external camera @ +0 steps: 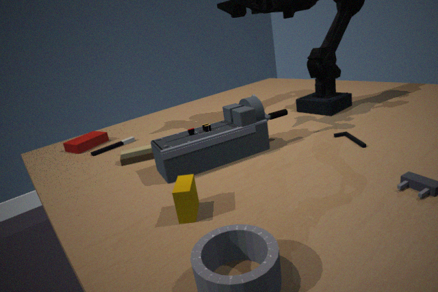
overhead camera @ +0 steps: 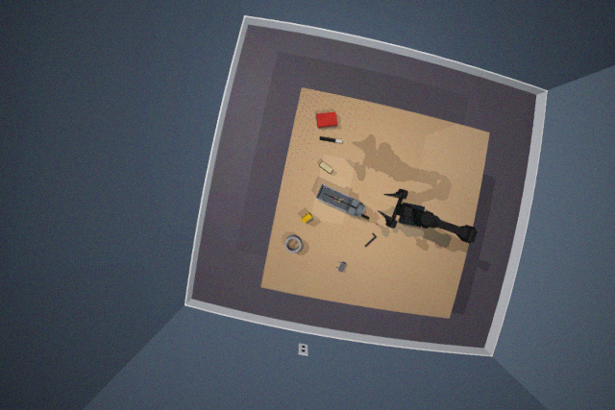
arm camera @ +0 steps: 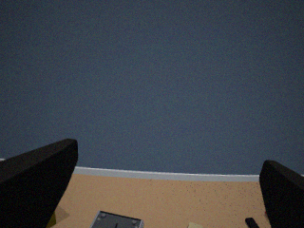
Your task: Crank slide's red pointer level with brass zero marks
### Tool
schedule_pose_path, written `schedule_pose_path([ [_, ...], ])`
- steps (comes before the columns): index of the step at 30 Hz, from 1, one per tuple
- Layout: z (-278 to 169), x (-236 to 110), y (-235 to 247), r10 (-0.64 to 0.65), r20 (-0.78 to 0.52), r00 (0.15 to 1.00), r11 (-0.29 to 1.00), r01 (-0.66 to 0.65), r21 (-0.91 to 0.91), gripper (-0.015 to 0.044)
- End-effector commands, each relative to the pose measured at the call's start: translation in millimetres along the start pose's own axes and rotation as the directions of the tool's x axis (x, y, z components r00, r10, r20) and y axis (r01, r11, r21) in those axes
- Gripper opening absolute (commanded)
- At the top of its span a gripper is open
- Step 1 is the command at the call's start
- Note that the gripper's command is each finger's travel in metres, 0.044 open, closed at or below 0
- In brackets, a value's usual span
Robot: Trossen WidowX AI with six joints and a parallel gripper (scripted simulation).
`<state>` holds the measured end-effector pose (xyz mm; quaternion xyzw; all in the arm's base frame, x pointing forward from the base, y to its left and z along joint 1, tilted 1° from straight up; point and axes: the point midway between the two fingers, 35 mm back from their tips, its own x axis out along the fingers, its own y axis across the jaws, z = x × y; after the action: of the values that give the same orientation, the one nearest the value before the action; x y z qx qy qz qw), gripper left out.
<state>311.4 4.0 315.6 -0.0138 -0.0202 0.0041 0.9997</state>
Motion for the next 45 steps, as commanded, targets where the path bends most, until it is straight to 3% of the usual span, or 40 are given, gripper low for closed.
schedule_pose_path([
  [1, -0.4, 0.7, 0.2, 0.0, -0.004, 1.0, 1.0, 0.0, 0.001, 0.0426],
  [16, -43.1, 55.4, 18.9, 0.03, -0.348, 0.937, 0.999, -0.018, 0.036, 0.044],
  [33, -110.7, 97.7, 47.8, 0.033, -0.698, 0.716, 0.999, -0.019, 0.029, 0.044],
  [38, -129.5, 103.9, 55.5, 0.026, -0.768, 0.639, 1.0, -0.019, 0.017, 0.044],
  [45, -160.3, 104.8, 56.8, 0.025, -0.771, 0.636, 1.0, -0.019, 0.017, 0.044],
])
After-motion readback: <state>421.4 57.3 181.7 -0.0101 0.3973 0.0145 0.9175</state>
